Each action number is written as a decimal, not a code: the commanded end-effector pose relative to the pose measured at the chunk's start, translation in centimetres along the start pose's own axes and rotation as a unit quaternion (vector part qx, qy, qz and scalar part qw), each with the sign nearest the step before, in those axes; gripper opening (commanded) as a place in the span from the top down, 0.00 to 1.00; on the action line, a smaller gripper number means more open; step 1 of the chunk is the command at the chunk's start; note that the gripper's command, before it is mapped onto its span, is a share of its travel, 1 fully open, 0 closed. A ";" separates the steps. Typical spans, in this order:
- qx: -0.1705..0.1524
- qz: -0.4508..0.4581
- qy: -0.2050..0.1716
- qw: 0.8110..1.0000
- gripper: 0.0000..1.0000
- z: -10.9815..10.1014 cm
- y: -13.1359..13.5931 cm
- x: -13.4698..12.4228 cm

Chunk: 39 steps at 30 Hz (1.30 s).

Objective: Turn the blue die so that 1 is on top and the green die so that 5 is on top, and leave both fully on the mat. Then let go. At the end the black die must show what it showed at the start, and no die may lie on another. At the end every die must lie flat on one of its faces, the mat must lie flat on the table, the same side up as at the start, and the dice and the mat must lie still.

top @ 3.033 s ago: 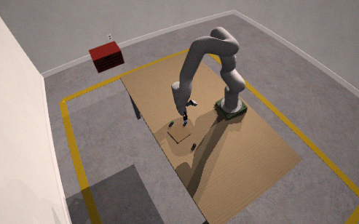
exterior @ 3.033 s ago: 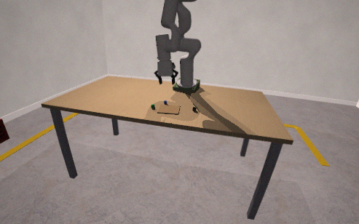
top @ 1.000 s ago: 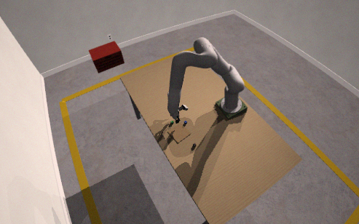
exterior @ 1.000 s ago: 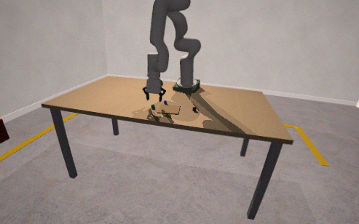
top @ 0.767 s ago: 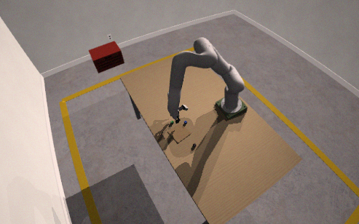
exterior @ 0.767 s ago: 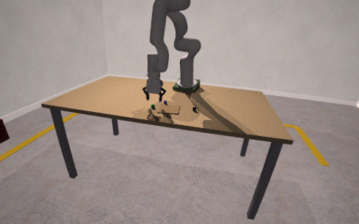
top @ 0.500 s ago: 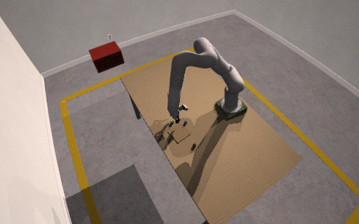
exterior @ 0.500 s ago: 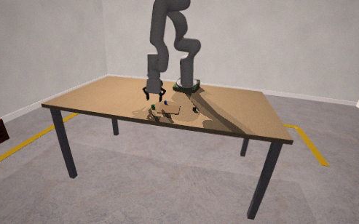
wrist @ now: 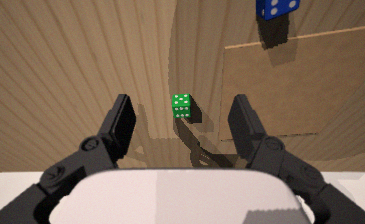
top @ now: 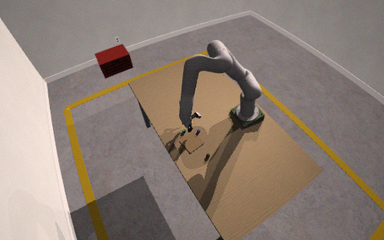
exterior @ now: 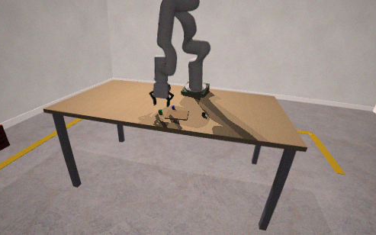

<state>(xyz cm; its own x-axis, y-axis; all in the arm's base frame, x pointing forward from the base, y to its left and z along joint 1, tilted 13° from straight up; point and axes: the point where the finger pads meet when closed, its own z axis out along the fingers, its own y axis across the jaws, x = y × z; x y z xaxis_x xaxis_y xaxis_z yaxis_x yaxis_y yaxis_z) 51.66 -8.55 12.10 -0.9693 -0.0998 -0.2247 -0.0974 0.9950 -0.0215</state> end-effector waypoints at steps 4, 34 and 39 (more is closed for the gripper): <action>0.000 0.000 -0.001 1.000 0.00 -0.1 0.2 0.3; 0.000 0.000 -0.001 1.000 0.00 0.0 3.4 5.3; 0.000 0.000 -0.001 1.000 0.00 0.0 3.6 5.7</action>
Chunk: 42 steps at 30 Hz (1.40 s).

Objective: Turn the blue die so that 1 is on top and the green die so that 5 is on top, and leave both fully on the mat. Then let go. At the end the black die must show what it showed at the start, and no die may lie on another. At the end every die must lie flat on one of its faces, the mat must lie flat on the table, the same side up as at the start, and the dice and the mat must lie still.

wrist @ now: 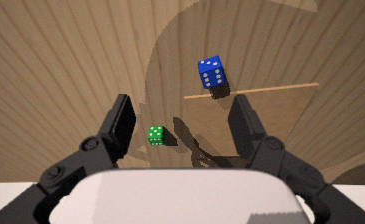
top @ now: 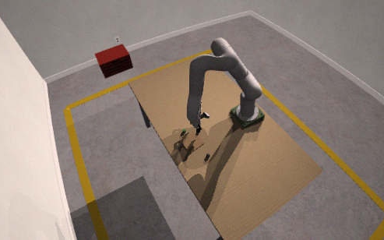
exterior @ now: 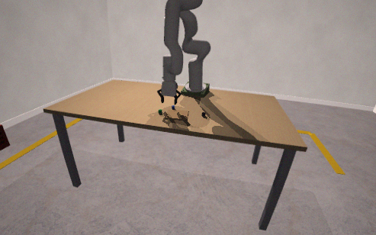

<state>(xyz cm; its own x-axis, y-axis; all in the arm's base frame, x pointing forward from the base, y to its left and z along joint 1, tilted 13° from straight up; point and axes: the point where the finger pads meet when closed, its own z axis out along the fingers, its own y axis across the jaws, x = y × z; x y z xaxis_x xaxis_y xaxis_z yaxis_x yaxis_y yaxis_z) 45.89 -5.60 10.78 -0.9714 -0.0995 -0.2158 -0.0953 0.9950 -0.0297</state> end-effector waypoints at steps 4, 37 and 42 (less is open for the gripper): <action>-0.004 0.000 -0.005 1.000 0.00 0.0 0.3 0.5; -0.004 0.000 -0.005 1.000 0.00 0.0 1.7 2.6; -0.004 0.000 -0.005 1.000 0.00 0.0 1.9 3.0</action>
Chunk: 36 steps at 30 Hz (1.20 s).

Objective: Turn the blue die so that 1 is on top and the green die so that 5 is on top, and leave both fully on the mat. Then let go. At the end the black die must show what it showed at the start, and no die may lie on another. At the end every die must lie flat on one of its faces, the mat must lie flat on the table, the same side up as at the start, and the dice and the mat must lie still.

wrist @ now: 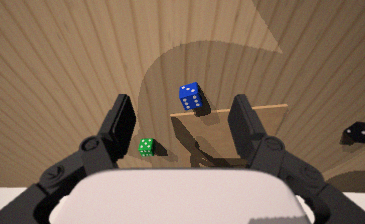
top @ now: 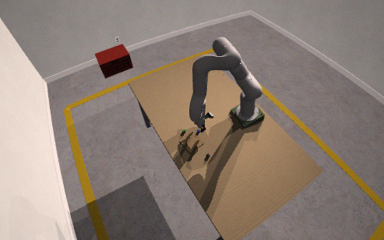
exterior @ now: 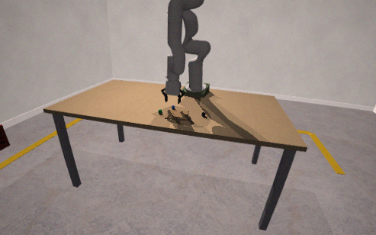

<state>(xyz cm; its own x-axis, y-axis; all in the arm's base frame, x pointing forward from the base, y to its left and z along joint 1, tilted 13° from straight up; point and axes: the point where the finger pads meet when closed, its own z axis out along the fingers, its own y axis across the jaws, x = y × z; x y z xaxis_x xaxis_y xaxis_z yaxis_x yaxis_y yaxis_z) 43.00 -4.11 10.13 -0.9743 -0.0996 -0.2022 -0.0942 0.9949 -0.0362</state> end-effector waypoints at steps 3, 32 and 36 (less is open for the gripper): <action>-0.007 0.000 -0.012 1.000 0.00 0.0 0.3 0.4; -0.007 0.000 -0.012 1.000 0.00 0.0 0.9 1.4; -0.007 0.000 -0.012 1.000 0.00 0.0 0.9 1.4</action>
<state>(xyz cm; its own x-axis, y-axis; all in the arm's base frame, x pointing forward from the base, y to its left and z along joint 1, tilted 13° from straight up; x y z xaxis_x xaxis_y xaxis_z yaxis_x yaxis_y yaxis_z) 41.56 -3.37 9.80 -0.9758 -0.0996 -0.1946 -0.0930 0.9947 -0.0429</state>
